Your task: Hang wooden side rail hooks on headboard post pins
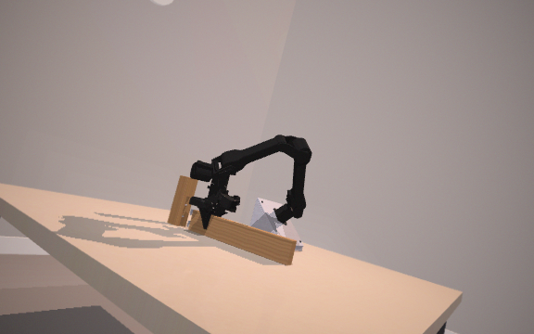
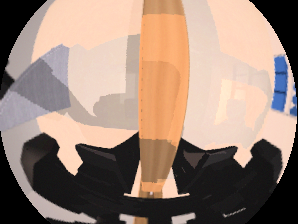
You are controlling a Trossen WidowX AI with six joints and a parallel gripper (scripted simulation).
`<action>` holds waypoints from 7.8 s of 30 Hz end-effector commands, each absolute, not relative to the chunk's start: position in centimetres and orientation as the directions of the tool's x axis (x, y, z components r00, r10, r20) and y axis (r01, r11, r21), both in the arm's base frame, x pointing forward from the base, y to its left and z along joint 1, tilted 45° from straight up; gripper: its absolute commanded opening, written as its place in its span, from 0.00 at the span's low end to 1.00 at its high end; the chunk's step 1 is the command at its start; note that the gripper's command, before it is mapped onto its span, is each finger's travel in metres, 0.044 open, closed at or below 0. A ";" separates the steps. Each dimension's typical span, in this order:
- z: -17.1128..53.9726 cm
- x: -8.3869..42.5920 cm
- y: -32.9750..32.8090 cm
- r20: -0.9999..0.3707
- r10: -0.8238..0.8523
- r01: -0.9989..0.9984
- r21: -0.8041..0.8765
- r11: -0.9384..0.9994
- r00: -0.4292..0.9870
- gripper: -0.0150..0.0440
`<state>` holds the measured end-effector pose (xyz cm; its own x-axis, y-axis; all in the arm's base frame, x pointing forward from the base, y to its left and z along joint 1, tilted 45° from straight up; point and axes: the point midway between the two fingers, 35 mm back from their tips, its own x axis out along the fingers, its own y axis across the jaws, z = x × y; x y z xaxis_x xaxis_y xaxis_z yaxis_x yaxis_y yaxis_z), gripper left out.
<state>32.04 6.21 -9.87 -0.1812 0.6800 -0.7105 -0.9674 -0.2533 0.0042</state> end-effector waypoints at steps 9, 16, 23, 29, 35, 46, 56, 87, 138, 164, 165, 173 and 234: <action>-9.4 32.5 5.6 -0.714 0.681 -0.969 -0.013 -0.248 -0.165 0.25; -9.3 32.6 5.6 -0.714 0.681 -0.969 -0.013 -0.248 -0.165 0.25; -9.2 32.6 5.5 -0.714 0.681 -0.969 -0.013 -0.248 -0.165 0.25; -9.2 32.6 5.4 -0.714 0.681 -0.969 -0.013 -0.248 -0.165 0.25; -9.1 32.6 5.3 -0.714 0.680 -0.969 -0.013 -0.248 -0.165 0.25; -9.0 32.6 5.2 -0.714 0.680 -0.969 -0.013 -0.248 -0.164 0.25; -8.8 32.7 5.1 -0.714 0.680 -0.969 -0.013 -0.248 -0.164 0.25; -8.5 32.8 4.7 -0.714 0.680 -0.969 -0.013 -0.248 -0.164 0.25; -7.9 32.9 4.2 -0.715 0.680 -0.969 -0.013 -0.248 -0.164 0.25; -7.6 33.0 3.9 -0.715 0.680 -0.969 -0.013 -0.248 -0.164 0.25; -7.5 33.0 3.8 -0.715 0.680 -0.969 -0.013 -0.248 -0.164 0.25; -7.5 33.0 3.8 -0.715 0.680 -0.969 -0.013 -0.248 -0.164 0.25; -8.2 33.1 3.6 -0.715 0.680 -0.969 -0.013 -0.248 -0.164 0.25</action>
<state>32.86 4.17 -8.18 -0.1797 0.6806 -0.7103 -0.9658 -0.2592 -0.0040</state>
